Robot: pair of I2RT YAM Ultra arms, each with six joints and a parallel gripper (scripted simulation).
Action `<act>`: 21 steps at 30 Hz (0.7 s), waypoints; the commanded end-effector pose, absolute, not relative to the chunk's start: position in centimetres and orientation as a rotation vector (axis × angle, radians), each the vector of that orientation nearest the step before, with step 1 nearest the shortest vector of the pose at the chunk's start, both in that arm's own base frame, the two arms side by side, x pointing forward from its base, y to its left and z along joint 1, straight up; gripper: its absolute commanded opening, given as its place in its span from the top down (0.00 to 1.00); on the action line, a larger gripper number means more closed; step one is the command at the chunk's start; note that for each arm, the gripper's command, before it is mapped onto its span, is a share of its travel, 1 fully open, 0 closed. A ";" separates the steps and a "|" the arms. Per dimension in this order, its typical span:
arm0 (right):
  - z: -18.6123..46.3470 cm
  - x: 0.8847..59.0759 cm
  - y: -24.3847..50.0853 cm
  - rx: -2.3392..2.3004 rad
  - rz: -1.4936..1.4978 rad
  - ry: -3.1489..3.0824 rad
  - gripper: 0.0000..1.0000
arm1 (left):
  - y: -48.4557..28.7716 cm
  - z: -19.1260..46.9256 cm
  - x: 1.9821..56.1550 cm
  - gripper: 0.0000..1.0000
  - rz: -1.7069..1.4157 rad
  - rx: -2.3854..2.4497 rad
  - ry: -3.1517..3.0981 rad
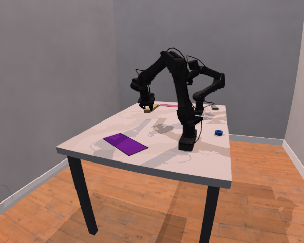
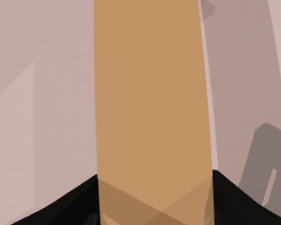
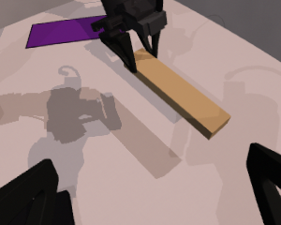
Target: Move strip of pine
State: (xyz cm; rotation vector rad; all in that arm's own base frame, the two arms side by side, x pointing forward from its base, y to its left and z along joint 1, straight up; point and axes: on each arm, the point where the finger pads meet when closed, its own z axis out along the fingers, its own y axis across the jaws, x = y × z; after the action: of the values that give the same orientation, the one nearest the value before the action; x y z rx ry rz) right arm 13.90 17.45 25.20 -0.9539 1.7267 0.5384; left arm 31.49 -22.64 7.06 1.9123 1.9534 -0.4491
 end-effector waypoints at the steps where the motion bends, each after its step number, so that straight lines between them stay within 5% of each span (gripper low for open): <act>1: 25.7 13.8 17.2 -0.941 0.541 1.709 0.00 | -23.2 7.9 31.8 0.60 -0.485 1.909 1.924; 5: 25.7 13.8 17.2 -0.941 0.541 1.709 0.00 | -23.8 8.5 31.1 0.60 -0.492 1.913 1.926; 7: 25.2 13.6 17.2 -0.975 0.530 1.712 0.23 | -23.8 8.5 31.1 0.60 -0.492 1.913 1.926; 21: 23.8 17.0 20.0 -1.448 0.353 1.746 0.23 | -23.7 8.5 31.3 0.60 -0.489 1.910 1.926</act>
State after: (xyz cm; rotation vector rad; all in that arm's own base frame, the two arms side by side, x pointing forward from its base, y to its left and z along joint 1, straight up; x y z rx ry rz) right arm 16.26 19.23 23.10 -1.2648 1.7938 0.3713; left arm 30.94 -22.88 7.19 1.9301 1.9579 -0.4626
